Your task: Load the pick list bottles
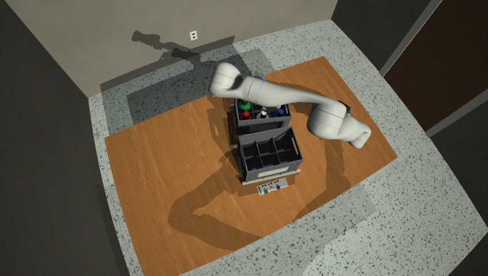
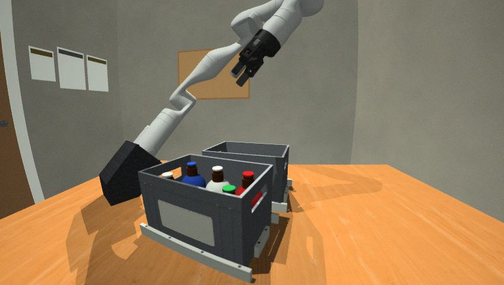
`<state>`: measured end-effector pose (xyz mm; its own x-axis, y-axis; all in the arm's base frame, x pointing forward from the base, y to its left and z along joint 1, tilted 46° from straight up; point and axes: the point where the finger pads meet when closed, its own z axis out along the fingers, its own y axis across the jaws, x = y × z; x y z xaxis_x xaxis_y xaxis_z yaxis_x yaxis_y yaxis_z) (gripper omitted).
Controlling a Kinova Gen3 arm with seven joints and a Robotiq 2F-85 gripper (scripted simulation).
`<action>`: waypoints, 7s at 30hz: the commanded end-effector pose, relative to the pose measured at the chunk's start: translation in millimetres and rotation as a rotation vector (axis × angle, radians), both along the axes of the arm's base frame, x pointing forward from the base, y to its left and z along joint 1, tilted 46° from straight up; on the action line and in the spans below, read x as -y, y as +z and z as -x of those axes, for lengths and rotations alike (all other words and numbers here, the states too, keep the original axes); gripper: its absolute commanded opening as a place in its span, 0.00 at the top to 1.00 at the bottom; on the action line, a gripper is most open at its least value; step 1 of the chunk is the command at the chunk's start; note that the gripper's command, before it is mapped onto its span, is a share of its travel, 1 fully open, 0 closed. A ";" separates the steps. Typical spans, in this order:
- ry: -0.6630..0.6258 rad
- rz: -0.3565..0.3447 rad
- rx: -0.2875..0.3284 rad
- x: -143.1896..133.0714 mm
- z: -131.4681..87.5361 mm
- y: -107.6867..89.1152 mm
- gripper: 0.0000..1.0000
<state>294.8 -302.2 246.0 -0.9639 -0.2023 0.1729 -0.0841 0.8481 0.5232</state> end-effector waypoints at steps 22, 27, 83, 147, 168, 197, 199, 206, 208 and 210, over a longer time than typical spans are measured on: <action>0.012 0.031 0.036 -15.3 -6.5 -2.1 0.33; 0.006 0.032 0.031 -29.4 -11.8 22.2 0.33; 0.049 0.152 0.304 -212.6 7.9 157.6 0.33; 0.064 -0.137 0.827 -388.0 156.0 230.2 0.33; -0.009 -0.142 0.789 -383.3 142.6 226.0 0.33; -0.441 -0.182 0.493 -340.7 36.1 176.7 0.33; -0.439 -0.181 0.494 -337.1 27.7 172.6 0.33; -0.439 -0.179 0.492 -328.3 7.0 161.8 0.33; -0.441 -0.180 0.492 -325.1 -1.8 158.1 0.33; -0.442 -0.179 0.490 -321.5 -10.0 153.7 0.33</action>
<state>291.4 24.0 405.6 -0.9188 0.2448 -0.3097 -0.0105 0.7690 0.6392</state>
